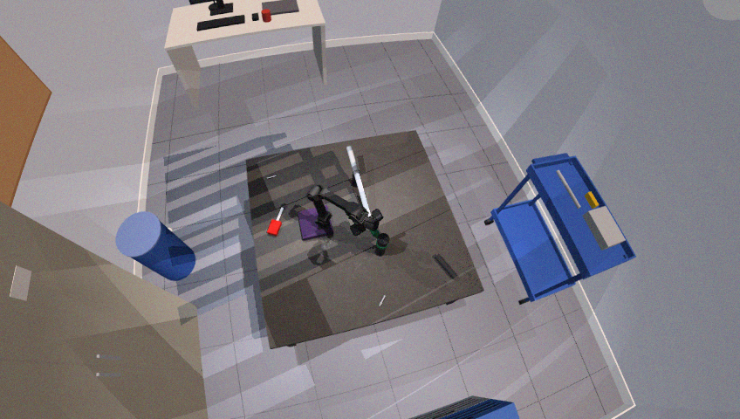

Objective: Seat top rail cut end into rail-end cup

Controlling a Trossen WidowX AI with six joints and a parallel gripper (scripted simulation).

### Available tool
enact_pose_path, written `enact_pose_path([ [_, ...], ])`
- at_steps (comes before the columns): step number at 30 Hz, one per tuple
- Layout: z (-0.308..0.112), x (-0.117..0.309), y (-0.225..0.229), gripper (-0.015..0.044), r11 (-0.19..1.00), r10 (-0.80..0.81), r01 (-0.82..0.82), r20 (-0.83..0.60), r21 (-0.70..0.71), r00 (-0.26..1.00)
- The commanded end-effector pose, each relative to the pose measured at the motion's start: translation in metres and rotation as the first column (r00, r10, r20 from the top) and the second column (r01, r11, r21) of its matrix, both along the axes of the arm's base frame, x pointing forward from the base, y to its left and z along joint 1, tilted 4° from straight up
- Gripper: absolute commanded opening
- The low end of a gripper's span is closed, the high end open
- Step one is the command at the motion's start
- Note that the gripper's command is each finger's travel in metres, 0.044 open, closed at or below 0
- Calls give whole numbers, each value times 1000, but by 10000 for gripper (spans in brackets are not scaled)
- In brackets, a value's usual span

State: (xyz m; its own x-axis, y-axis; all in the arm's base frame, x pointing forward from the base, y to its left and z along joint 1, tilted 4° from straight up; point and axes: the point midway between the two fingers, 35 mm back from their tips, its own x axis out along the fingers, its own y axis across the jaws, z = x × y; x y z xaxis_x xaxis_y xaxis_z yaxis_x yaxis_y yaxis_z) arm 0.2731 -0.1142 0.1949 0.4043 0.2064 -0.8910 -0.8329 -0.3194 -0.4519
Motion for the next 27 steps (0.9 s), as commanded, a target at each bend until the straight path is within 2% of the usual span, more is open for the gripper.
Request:
enact_pose_path([
  [1,-4,0,-7,440,996,86,-86,15,-15,996],
  [8,-10,0,-8,440,996,86,-86,15,-15,996],
  [14,-49,-2,-7,440,996,86,-86,15,-15,996],
  [27,-59,3,-6,440,996,86,-86,16,-15,996],
])
